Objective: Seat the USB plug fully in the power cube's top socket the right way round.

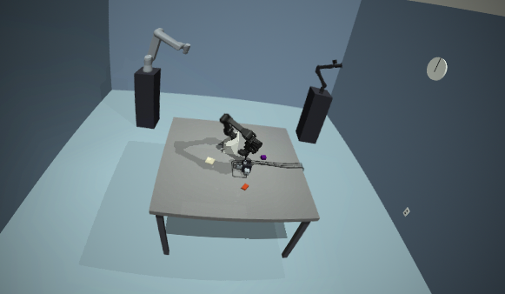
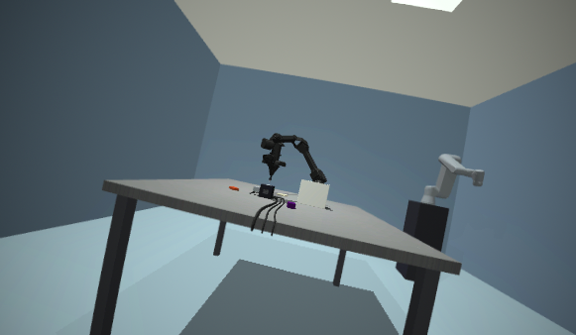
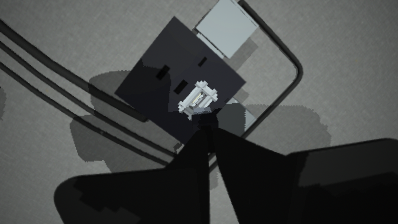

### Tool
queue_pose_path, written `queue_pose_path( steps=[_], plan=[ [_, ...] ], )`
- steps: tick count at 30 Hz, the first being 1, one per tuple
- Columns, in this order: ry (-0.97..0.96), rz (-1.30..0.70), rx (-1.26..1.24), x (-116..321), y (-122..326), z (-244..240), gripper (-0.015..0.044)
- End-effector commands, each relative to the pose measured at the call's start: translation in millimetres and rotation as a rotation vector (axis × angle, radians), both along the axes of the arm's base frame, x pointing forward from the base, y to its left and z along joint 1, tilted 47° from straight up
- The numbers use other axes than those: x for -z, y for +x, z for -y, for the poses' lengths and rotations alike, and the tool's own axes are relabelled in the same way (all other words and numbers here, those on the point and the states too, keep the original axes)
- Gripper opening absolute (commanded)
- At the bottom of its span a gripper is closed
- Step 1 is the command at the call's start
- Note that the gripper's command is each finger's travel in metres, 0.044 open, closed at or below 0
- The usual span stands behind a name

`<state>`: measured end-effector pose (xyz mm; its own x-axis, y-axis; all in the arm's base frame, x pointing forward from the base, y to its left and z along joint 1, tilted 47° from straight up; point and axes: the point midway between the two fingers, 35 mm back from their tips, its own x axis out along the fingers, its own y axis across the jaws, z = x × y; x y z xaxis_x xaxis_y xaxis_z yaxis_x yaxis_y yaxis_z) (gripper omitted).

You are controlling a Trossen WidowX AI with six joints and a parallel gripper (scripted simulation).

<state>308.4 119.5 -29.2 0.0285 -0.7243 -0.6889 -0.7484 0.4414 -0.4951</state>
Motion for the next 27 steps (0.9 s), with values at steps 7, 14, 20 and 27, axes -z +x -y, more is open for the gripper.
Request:
queue_pose_path(
  steps=[7, 14, 20, 27],
  plan=[
    [0.007, 0.194, 0.186, 0.0, -0.3, 0.1, 0.0000],
    [0.012, 0.327, 0.312, 0.0, -0.3, 0.1, 0.0000],
    [0.017, 0.441, 0.420, 0.0, -0.3, 0.1, 0.0000],
    [0.022, 0.574, 0.546, 0.0, -0.3, 0.1, 0.0000]
  ],
)
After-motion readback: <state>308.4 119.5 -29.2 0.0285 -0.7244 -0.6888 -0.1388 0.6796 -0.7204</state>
